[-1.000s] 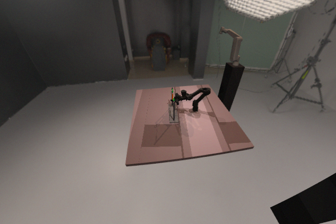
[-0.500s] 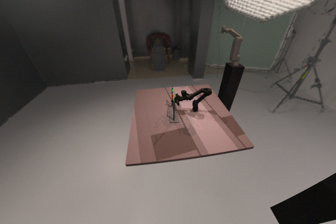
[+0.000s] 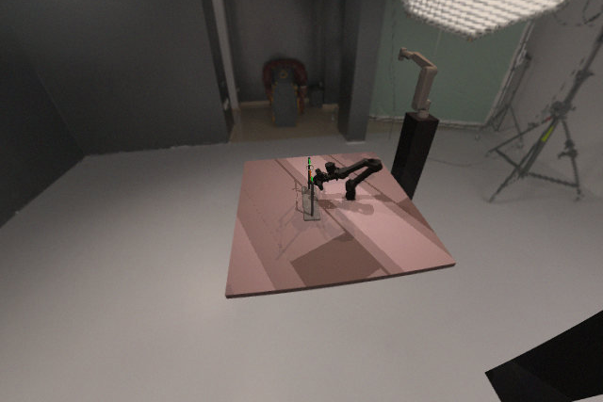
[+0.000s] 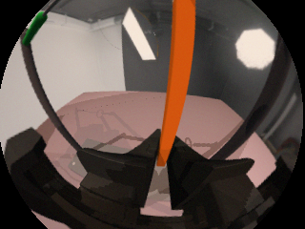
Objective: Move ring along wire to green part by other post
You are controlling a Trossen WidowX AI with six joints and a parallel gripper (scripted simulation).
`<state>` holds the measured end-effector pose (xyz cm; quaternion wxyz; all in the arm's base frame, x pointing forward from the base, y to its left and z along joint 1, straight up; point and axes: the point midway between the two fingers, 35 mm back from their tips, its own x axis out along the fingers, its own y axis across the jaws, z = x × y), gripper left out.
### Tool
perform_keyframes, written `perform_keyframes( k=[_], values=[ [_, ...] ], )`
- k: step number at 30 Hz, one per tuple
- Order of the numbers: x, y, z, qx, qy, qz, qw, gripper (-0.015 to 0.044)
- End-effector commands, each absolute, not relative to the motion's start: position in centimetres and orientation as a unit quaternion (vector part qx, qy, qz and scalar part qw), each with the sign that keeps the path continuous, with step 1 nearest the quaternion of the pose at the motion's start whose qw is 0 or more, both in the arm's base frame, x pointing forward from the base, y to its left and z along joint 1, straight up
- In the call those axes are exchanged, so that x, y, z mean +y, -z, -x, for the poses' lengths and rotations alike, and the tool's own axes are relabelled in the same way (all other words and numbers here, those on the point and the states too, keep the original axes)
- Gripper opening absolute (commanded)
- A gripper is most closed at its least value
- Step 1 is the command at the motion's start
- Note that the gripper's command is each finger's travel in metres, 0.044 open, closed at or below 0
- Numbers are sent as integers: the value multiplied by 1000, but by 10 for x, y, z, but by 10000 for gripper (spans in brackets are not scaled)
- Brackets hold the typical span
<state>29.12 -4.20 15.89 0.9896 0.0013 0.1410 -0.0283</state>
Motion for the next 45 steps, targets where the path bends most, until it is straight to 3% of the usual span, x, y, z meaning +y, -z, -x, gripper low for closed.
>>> perform_keyframes(
  k=[1,45],
  values=[
    [-39,-166,-292,132,28,0,991,-150],
    [-5,-163,-291,134,-16,35,990,-150]
  ],
)
